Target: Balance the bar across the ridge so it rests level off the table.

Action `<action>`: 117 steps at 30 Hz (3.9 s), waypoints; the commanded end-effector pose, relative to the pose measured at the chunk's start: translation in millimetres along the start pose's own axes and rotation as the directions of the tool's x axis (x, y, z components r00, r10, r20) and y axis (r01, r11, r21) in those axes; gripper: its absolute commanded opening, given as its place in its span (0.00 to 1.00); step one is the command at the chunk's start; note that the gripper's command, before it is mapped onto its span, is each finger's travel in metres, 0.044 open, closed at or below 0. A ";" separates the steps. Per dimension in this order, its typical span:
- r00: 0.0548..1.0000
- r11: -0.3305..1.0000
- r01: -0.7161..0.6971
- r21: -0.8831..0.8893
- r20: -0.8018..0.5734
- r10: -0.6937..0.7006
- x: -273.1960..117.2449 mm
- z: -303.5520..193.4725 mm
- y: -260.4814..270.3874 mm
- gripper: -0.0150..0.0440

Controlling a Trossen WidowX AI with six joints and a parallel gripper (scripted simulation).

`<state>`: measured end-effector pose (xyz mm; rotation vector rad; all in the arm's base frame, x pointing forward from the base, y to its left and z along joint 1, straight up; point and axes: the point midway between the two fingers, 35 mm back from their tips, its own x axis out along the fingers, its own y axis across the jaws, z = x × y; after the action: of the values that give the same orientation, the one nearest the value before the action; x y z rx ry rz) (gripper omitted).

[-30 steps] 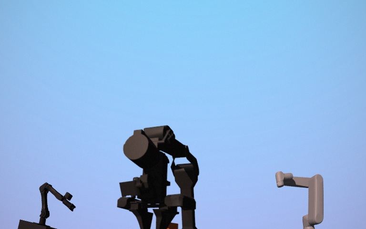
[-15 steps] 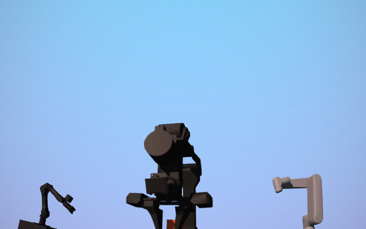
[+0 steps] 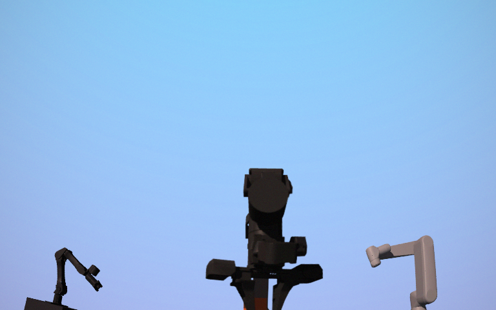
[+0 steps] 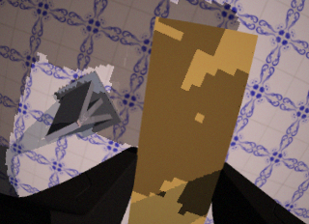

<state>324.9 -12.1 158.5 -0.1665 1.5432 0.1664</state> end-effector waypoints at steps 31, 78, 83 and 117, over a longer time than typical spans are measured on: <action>1.000 0.825 0.004 -0.566 0.013 0.004 6.5 -0.7 91.6 0.25; 1.000 0.825 0.004 -0.566 0.012 0.004 41.3 -2.7 93.2 0.25; 1.000 0.825 0.004 -0.566 0.012 0.004 41.7 -2.7 93.2 0.25; 1.000 0.825 0.004 -0.566 0.012 0.004 44.7 -2.8 93.1 0.25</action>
<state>303.1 78.4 113.6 -0.6384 1.4443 0.6319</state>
